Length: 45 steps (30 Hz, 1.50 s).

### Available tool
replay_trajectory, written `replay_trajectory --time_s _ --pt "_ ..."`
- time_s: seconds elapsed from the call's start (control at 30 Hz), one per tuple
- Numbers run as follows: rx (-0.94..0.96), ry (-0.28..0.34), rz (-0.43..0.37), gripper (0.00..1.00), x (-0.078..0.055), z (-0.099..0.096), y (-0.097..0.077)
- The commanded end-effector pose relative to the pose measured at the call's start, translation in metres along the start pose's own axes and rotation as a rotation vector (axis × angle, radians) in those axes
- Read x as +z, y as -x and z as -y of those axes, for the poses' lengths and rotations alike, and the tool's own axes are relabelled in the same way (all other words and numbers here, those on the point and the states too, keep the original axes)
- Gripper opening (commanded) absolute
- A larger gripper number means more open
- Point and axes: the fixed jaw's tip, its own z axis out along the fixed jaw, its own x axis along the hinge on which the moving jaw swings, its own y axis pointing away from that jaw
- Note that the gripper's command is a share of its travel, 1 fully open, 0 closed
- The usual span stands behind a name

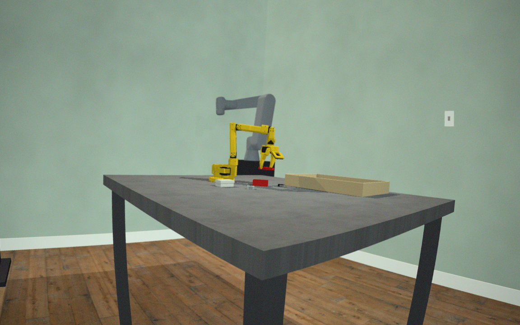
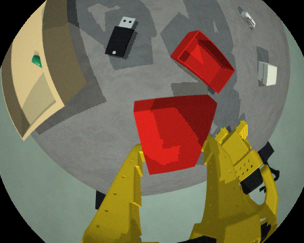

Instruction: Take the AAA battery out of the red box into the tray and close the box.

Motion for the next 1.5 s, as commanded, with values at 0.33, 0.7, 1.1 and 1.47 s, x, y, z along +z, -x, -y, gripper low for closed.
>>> replay_trajectory --time_s 0.33,0.7,1.1,1.47 --pt "0.001 0.034 0.018 0.22 -0.004 -0.001 -0.001" --pt "0.001 0.034 0.018 0.22 -0.004 -0.001 -0.001" --pt "0.001 0.034 0.018 0.22 -0.004 -0.001 0.0" --pt "0.001 0.034 0.018 0.22 -0.004 0.014 0.018"
